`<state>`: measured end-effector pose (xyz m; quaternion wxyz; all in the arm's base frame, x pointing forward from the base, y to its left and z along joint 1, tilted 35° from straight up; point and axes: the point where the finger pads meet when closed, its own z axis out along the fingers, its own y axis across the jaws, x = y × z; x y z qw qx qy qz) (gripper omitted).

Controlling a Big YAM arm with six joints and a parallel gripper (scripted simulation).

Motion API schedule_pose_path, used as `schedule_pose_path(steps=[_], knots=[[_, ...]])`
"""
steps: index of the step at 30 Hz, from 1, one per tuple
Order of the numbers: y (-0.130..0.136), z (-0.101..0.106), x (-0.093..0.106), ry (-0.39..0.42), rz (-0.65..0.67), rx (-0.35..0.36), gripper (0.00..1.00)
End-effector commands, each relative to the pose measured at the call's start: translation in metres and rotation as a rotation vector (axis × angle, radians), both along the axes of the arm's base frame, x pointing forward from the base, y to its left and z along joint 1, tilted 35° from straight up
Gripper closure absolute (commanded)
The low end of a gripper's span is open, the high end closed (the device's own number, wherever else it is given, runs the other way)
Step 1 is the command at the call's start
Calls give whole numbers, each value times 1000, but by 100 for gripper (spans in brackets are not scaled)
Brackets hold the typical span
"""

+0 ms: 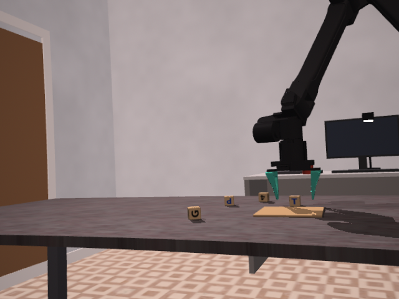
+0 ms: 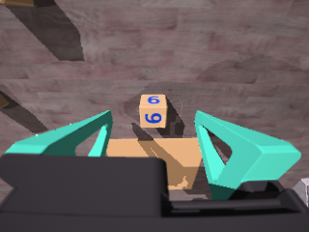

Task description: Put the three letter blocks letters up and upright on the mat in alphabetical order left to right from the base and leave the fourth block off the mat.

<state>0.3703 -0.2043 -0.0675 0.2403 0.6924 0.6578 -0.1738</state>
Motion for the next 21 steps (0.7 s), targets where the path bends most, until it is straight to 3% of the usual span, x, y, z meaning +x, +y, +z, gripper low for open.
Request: schedule_pose_path(steps=[1,8,9,12,21], knots=[[8,14,2,-18,3,-7,10],[11,21,1,-18,-1,-7,10],[2,22,-4,-19,-27,-7,10],[16,25,1,-18,4,-6,10],[20,32,0,-19,1,-6,10]])
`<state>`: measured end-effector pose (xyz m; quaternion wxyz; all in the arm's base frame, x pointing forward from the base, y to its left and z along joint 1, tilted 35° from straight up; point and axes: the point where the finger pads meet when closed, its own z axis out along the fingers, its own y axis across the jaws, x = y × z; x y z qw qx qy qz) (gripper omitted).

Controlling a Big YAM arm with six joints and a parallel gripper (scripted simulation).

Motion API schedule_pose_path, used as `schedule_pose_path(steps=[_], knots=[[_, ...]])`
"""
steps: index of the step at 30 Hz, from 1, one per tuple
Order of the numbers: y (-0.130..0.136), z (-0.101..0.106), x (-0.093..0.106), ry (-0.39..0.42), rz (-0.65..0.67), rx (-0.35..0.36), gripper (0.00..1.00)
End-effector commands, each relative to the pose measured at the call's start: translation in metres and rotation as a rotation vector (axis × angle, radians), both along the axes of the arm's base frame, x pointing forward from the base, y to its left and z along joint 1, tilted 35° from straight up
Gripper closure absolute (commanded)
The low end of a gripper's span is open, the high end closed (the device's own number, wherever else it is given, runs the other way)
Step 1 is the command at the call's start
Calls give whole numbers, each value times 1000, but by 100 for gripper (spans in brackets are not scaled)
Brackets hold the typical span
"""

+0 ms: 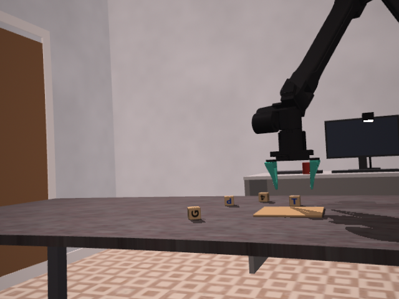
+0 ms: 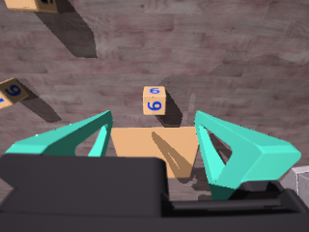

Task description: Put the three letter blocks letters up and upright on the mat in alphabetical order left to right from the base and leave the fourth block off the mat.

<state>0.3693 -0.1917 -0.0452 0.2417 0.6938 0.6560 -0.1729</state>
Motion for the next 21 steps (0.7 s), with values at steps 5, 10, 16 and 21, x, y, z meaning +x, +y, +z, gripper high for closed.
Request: schedule_pose_path(steps=[5,10,16,21], knots=[[1,11,-3,-13,-10,-6,10],[4,12,-1,-15,-4,-6,10],[7,12,0,-14,0,-5,10],[12,15,1,-14,9,-5,10]])
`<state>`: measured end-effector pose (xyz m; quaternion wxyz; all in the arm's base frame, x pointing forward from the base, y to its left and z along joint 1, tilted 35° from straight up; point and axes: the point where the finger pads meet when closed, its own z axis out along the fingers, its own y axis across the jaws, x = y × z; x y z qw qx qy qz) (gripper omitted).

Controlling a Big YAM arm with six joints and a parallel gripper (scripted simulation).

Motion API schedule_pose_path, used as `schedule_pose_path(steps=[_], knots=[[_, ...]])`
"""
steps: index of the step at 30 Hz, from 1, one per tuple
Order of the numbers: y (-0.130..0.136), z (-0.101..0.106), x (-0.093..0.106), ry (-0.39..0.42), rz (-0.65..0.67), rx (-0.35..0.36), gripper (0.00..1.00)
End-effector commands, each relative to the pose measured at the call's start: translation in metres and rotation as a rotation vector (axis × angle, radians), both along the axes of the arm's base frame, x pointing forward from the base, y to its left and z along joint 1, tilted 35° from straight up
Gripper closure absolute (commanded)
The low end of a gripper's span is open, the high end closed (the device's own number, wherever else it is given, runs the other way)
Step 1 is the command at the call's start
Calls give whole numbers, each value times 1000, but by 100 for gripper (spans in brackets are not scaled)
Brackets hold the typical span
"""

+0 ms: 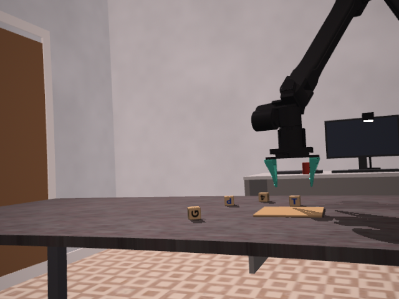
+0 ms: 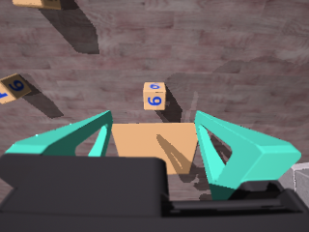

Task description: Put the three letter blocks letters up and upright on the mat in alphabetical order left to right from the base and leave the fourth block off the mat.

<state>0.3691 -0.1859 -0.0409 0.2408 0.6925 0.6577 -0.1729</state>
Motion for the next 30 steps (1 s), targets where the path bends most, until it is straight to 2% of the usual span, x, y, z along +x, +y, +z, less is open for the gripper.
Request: schedule_pose_path(steps=[1,4,12,21,25,26,30], knots=[[-3,12,-4,-17,-22,-7,10],[10,17,0,-17,5,-6,10],[21,38,5,-29,5,-10,10],[26,51,11,-44,5,-11,10],[18,52,7,-44,-19,-11,10],[19,52,8,-44,-17,-10,0],[19,52,8,-44,-13,-11,0]])
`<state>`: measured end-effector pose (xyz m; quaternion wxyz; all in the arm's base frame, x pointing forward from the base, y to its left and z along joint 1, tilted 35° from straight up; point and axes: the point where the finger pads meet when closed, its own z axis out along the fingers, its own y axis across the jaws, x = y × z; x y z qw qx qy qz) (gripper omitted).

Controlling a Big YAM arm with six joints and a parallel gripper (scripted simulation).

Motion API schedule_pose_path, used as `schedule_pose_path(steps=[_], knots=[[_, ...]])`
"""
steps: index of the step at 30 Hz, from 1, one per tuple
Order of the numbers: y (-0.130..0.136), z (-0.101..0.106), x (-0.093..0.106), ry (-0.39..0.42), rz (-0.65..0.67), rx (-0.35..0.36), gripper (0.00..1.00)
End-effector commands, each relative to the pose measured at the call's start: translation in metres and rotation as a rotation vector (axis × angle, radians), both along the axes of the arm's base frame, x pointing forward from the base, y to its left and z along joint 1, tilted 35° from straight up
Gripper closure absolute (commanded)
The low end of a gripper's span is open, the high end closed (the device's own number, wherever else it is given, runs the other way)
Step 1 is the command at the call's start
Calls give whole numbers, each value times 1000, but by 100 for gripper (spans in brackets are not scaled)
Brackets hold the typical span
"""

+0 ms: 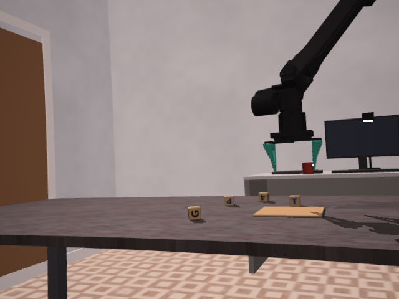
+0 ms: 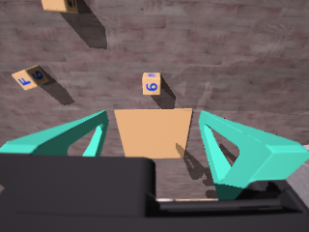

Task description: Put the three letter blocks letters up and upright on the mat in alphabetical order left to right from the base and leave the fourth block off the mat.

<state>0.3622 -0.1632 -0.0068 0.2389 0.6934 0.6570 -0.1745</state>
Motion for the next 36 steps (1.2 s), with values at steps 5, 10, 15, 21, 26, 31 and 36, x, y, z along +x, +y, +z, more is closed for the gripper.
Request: schedule_pose_path(steps=[5,10,15,21,26,31,36], knots=[[-4,18,15,-48,-9,-12,0],[0,10,29,3,35,-10,0],[-11,20,89,49,98,-17,0],[-5,29,164,104,209,-28,0],[-16,32,196,135,238,-33,0],[-12,18,179,174,241,-22,42],[-13,23,187,151,237,-27,42]])
